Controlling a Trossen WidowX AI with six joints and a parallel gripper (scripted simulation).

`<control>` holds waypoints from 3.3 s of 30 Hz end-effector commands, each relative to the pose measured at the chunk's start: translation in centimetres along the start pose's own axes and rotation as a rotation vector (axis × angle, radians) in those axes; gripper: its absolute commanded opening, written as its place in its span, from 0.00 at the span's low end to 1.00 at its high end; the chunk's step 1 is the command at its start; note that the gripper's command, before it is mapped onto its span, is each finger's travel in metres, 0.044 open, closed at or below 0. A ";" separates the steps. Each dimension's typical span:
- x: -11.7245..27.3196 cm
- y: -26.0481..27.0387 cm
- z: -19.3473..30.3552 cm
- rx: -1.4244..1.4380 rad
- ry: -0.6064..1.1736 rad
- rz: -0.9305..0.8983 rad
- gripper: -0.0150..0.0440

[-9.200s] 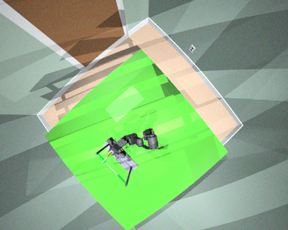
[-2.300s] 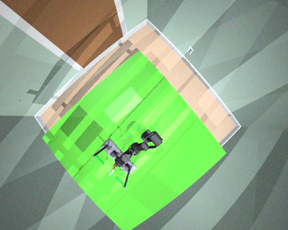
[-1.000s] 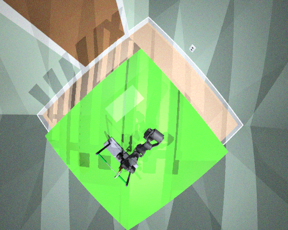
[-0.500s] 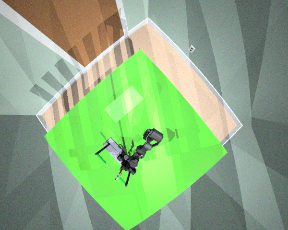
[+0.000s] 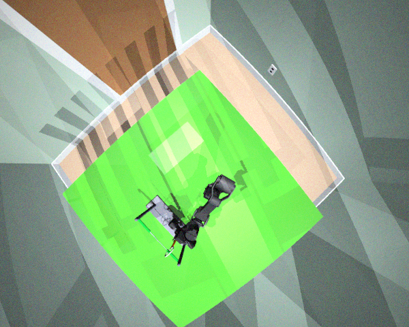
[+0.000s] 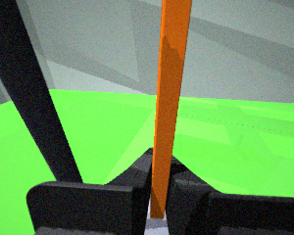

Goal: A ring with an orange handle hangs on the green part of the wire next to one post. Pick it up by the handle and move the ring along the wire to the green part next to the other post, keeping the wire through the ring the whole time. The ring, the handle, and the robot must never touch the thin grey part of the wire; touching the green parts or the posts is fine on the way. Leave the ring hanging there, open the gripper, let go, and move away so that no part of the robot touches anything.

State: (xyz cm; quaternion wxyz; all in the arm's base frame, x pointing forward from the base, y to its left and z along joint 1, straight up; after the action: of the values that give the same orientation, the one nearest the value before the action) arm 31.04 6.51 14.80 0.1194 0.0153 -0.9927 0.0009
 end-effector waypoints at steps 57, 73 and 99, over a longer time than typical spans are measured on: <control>4.1 0.3 0.9 -0.004 0.033 0.003 0.53; 5.3 0.2 1.0 -0.005 0.033 0.005 0.53; 5.3 0.2 1.0 -0.005 0.033 0.005 0.53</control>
State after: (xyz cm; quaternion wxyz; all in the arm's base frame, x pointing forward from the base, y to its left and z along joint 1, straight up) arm 25.63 6.59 15.04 0.1373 0.0155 -0.9904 0.0007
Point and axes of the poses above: the point midway between the two fingers, 35 mm back from their tips, its own x axis back along the fingers, its own y axis across the jaws, z = x × y, the point moved 1 cm from there along x, back along the fingers
